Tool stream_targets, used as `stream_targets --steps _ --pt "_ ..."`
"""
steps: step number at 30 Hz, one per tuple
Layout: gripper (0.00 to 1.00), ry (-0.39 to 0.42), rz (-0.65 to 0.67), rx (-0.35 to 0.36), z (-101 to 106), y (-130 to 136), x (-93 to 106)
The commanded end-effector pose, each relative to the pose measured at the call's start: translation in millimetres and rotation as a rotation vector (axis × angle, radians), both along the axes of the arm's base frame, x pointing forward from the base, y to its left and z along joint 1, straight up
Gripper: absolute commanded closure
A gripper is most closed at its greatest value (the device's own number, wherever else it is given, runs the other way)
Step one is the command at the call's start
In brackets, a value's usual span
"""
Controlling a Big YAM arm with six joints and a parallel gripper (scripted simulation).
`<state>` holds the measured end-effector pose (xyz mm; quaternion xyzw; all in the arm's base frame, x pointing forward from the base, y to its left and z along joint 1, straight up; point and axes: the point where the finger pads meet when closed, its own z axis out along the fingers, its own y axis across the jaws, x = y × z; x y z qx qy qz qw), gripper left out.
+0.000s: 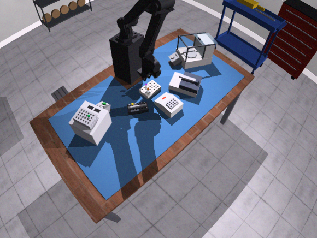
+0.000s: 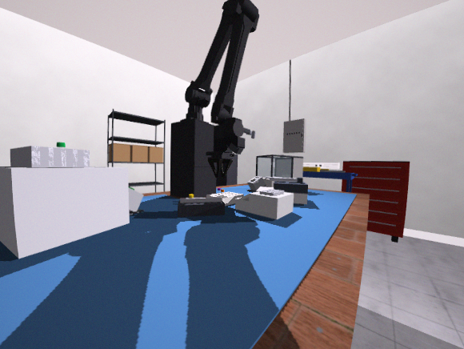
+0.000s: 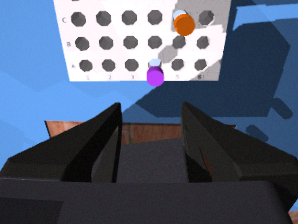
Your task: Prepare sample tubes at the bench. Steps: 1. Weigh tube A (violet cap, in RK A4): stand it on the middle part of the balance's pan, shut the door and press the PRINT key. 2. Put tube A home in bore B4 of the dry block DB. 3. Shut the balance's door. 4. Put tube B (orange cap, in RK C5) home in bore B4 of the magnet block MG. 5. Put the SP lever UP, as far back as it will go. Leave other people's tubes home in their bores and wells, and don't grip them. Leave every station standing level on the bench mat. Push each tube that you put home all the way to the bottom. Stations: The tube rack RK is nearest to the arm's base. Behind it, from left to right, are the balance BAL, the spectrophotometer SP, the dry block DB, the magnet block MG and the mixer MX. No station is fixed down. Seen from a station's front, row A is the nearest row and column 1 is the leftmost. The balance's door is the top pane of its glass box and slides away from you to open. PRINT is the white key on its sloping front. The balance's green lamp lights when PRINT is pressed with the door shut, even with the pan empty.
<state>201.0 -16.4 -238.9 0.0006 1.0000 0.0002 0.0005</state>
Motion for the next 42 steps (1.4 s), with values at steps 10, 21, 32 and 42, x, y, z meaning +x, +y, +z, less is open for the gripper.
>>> stream_targets --steps 10,21,32,42 --pt "0.64 0.005 0.002 -0.001 2.8 0.0 -4.3" --pt "0.64 0.005 0.002 -0.001 2.8 0.0 -4.3" --pt "0.64 -0.001 0.008 -0.002 -4.5 -1.1 -1.6" --pt "0.64 -0.004 0.006 -0.002 -21.6 -1.3 -0.1"
